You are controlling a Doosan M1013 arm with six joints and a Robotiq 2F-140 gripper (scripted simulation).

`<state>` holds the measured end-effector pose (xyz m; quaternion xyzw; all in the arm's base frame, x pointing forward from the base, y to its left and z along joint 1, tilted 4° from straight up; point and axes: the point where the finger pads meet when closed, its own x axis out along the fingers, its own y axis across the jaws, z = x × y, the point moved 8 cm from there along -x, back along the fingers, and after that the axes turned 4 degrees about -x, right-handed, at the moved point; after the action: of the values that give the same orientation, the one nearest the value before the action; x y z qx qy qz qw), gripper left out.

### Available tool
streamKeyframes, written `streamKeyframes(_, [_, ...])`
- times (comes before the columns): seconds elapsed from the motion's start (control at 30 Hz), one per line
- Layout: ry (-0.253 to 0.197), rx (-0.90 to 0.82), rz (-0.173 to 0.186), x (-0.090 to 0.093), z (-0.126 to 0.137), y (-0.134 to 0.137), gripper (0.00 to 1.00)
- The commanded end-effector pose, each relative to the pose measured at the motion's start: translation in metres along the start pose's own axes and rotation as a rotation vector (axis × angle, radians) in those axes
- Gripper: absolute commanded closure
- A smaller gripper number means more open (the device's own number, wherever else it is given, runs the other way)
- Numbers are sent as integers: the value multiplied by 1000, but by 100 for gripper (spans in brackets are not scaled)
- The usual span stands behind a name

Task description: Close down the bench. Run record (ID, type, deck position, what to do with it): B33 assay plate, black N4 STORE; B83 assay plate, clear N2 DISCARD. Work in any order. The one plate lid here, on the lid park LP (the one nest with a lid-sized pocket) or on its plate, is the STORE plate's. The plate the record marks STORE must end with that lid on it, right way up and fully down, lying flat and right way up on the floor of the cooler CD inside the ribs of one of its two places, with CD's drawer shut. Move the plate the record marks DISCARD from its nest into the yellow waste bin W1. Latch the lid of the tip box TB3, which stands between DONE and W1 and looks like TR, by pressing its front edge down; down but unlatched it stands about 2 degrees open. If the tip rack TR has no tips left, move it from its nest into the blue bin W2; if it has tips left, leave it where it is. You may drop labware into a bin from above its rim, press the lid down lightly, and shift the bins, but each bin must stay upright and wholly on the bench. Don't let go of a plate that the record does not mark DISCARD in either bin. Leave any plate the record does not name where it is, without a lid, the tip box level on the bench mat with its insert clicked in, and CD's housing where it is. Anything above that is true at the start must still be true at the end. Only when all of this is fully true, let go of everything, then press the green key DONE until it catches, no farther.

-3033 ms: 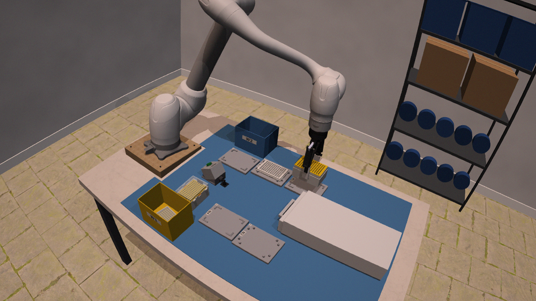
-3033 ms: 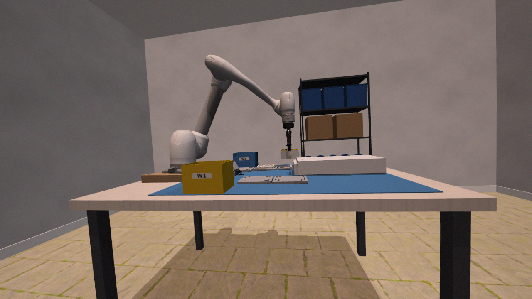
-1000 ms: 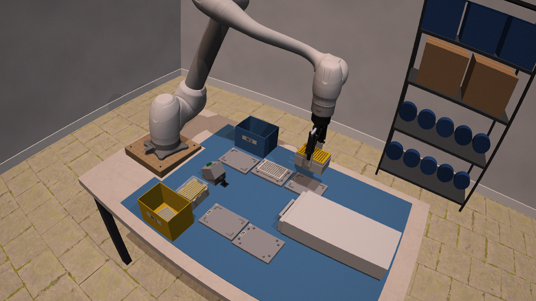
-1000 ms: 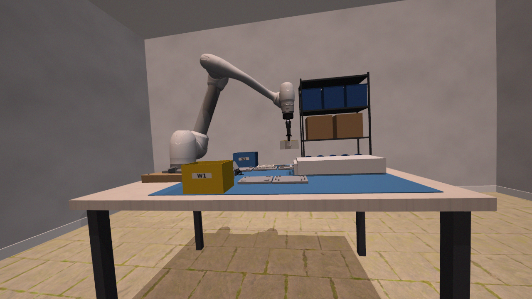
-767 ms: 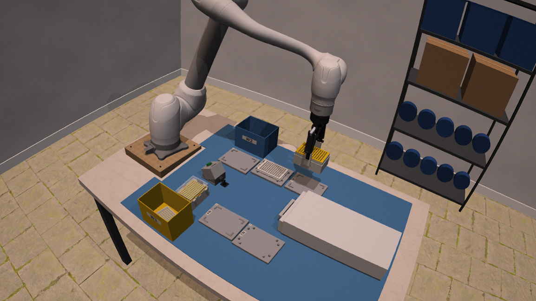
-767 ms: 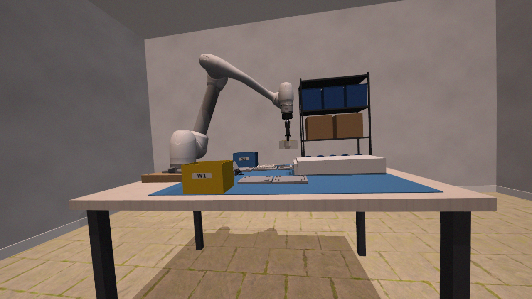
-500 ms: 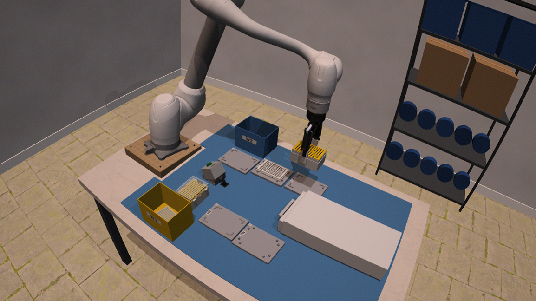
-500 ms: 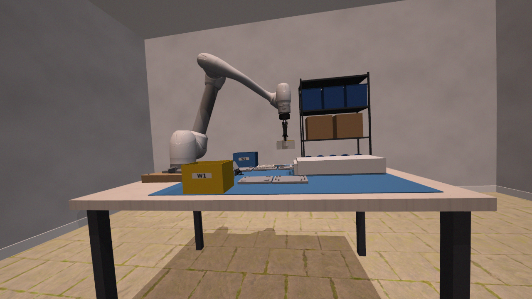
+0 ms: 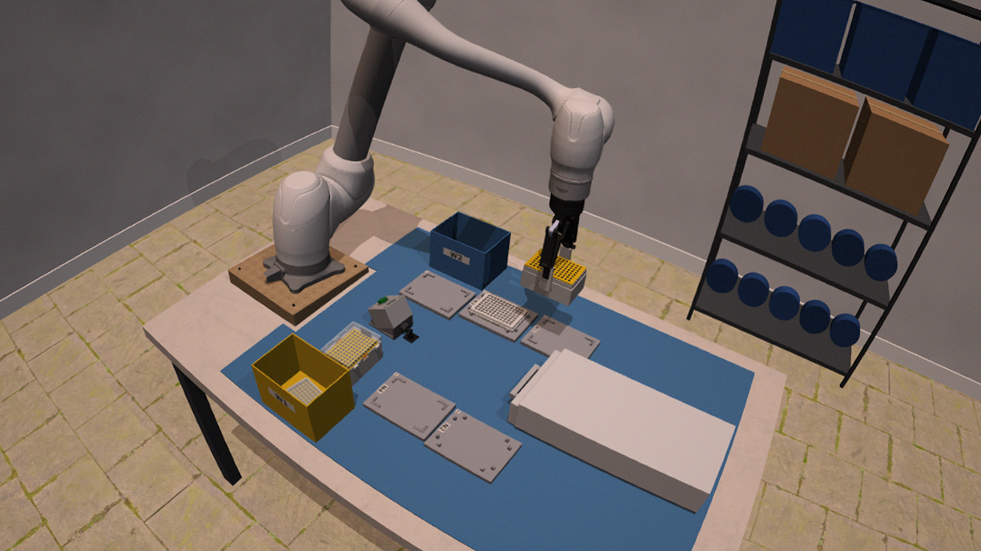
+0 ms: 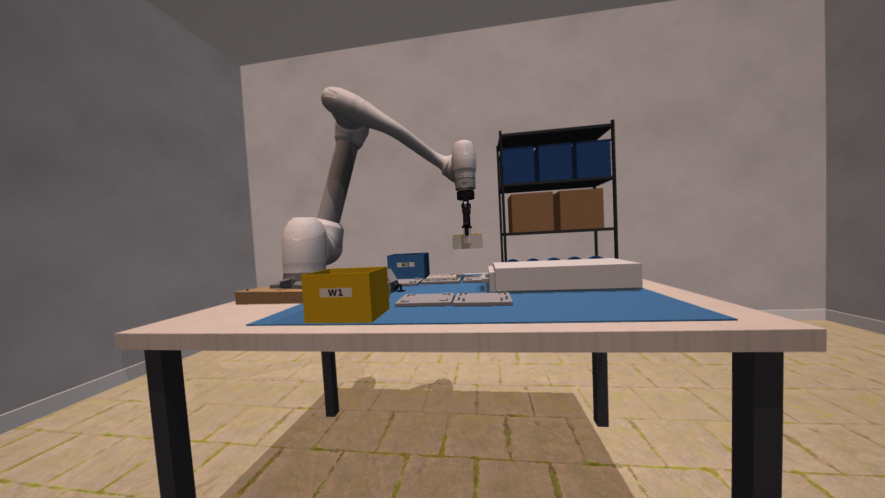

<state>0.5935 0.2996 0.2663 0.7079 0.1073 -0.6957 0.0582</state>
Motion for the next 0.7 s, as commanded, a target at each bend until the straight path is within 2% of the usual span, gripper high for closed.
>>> streamKeyframes(0.0, [0,0,0,0,7,-3,100])
streamKeyframes(0.67, [0,0,0,0,48,-21,100])
